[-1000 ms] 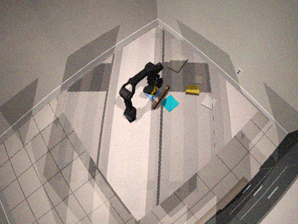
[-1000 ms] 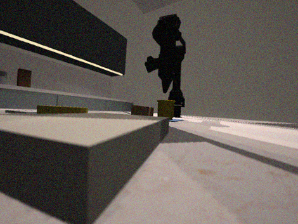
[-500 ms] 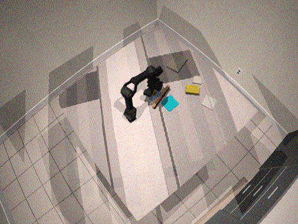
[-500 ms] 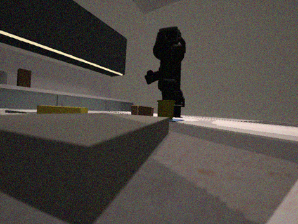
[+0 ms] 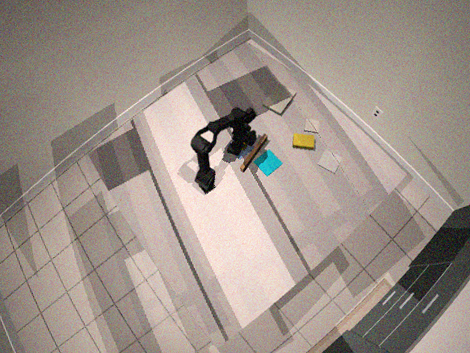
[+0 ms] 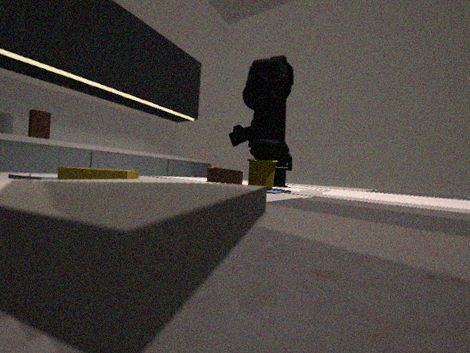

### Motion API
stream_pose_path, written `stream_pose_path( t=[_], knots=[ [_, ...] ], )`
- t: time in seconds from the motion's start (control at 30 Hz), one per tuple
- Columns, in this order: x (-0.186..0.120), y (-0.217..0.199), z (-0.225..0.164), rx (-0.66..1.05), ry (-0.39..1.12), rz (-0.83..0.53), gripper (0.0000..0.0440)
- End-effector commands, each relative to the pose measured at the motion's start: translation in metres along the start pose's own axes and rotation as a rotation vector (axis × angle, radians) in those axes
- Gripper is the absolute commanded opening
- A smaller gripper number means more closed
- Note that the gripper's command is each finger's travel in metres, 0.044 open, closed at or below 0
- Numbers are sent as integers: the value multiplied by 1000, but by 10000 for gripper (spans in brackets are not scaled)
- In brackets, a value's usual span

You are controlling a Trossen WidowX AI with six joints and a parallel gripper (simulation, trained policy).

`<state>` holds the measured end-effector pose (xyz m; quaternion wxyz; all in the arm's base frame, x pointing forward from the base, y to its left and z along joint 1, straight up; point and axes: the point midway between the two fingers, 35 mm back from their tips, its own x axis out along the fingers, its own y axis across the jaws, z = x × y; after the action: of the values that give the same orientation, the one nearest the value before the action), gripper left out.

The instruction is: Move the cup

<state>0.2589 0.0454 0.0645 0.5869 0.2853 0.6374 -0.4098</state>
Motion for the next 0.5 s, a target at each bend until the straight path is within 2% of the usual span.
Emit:
stream_pose_path(
  t=[0.0, 0.47],
  knots=[
    [5, -4, 3, -5, -9, -16, 0],
    [-24, -5, 10, 64, -17, 46, 1]
  ],
)
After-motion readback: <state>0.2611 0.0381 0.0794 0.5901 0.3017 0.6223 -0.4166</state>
